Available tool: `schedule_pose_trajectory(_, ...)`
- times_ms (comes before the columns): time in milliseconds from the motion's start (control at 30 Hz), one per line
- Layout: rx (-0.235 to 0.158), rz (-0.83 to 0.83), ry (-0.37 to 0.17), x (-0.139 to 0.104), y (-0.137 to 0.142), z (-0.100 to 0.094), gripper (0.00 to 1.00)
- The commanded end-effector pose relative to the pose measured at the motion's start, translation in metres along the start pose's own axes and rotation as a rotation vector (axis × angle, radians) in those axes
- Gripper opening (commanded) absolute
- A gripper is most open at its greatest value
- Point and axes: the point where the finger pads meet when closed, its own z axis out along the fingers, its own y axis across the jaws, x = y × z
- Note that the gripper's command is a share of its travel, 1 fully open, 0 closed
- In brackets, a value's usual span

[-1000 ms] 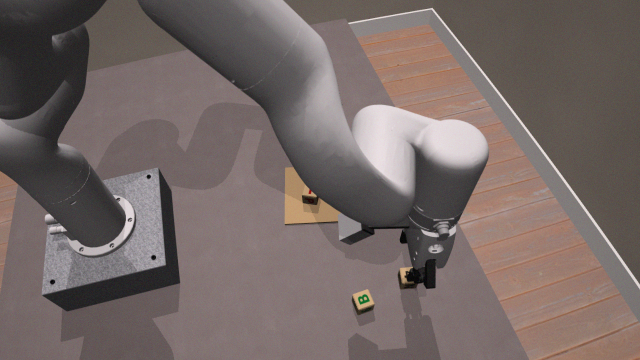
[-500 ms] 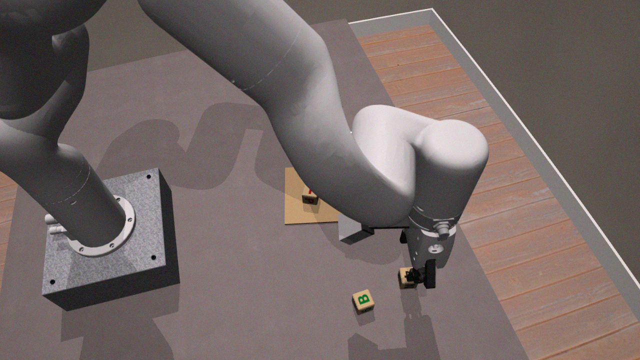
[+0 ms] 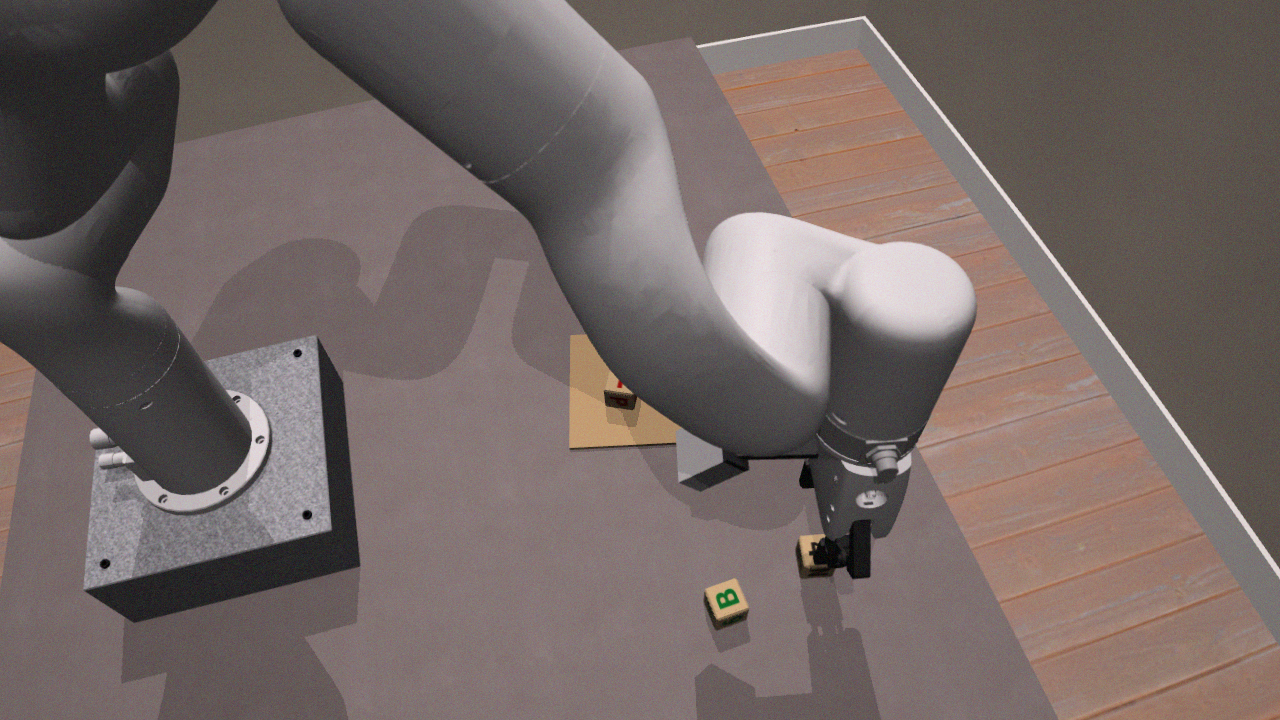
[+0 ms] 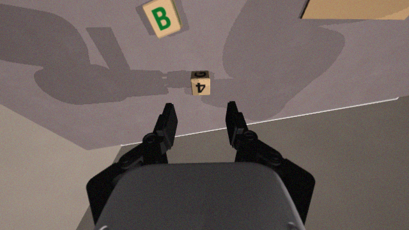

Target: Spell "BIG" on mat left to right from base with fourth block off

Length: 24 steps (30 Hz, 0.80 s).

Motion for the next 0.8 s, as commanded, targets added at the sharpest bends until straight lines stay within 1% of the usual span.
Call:
schedule_pose_trajectory(0, 0.001, 0.000, -0.004, -0.001, 0.000, 0.001, 0.69)
schedule_pose_trajectory(300, 0.001, 0.000, -0.004, -0.002, -0.001, 0.009, 0.69)
schedule_pose_trajectory(767, 0.001, 0.000, -0.004, -0.003, -0.001, 0.031, 0.69)
